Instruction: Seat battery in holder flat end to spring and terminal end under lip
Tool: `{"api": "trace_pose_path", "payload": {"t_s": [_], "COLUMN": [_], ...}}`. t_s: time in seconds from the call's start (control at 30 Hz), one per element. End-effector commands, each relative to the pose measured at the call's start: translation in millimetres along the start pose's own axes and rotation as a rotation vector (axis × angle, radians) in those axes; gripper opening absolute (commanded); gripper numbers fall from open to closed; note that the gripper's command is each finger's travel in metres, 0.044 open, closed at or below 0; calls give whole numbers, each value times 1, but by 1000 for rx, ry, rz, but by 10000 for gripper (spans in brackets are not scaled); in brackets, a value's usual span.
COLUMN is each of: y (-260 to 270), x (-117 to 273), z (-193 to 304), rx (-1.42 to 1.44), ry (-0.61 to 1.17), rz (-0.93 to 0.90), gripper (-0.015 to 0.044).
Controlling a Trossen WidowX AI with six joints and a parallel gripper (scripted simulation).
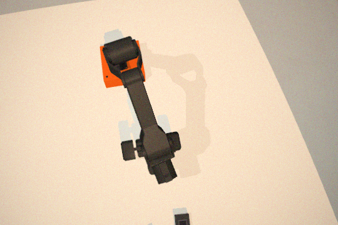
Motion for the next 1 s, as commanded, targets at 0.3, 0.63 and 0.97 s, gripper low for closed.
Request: {"api": "trace_pose_path", "payload": {"t_s": [0.3, 0.63, 0.97], "y": [0, 0, 0], "x": [-2, -4, -6], "z": [4, 9, 15], "rx": [-7, -10, -14], "ry": [-75, -117, -158], "rz": [5, 6, 5], "gripper": [73, 73, 73]}}
Point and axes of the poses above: the point midway between the two fingers, 35 mm back from their tips, its own x axis back along the fingers, its own y axis across the jaws, z = x × y, the point moved 9 cm from there along x, back along the fingers, and after that the axes turned 2 degrees about x, right-handed, at the moved point
